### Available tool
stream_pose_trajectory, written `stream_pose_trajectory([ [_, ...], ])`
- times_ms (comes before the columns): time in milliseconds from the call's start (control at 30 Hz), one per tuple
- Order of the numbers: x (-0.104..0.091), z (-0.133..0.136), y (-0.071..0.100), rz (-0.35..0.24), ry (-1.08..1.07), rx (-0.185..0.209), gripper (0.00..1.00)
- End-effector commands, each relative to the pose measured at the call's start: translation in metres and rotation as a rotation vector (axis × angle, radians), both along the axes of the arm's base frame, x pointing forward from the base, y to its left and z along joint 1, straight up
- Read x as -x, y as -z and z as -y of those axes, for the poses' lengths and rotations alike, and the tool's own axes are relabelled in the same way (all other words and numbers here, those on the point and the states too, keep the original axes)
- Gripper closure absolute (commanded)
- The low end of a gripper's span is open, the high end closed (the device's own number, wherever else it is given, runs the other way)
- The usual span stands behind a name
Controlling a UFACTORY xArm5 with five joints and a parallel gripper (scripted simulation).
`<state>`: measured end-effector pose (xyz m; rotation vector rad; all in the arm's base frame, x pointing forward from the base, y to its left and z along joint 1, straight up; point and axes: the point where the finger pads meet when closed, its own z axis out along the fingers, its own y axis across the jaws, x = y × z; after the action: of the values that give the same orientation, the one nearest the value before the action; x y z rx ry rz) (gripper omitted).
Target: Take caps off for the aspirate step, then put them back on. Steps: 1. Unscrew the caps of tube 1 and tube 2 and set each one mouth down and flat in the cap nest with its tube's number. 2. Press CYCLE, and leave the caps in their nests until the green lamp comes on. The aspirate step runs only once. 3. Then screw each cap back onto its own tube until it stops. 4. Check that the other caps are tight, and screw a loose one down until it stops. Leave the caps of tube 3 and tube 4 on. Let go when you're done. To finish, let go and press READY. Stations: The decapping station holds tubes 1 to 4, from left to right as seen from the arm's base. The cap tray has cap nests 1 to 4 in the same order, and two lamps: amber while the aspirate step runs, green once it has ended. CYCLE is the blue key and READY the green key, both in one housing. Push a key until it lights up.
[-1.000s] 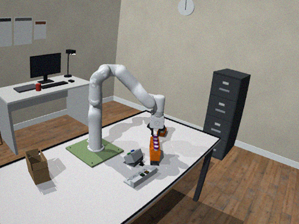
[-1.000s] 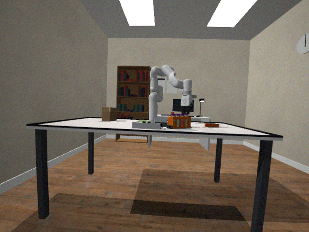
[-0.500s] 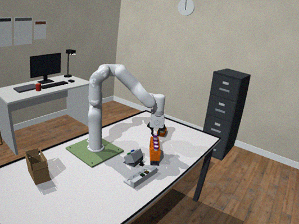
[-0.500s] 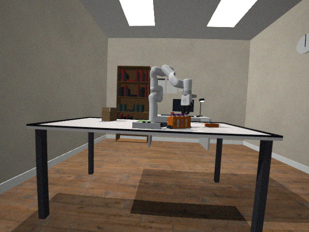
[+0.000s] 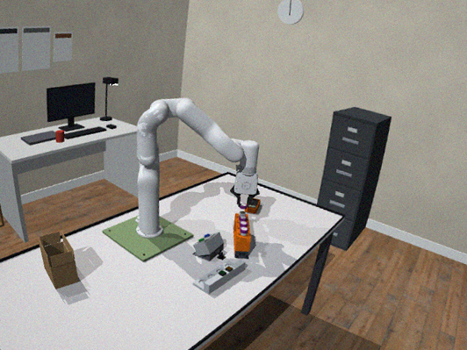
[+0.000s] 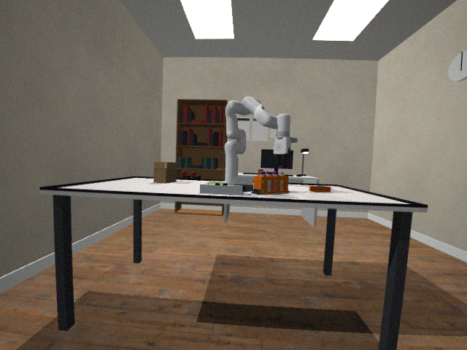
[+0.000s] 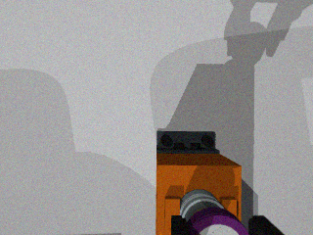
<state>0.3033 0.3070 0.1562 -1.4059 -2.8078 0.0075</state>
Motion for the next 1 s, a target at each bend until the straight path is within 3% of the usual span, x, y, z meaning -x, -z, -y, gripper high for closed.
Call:
stream_pose_trajectory([
  [0, -0.011, 0.022, -0.004, 0.005, -0.247, 0.002, 1.0],
  [200, -0.017, 0.034, -0.004, 0.004, -0.362, 0.001, 1.0],
  [667, -0.044, 0.089, -0.004, 0.002, -0.875, 0.002, 1.0],
  [967, -0.061, 0.124, -0.004, 0.002, -0.875, 0.002, 1.0],
])
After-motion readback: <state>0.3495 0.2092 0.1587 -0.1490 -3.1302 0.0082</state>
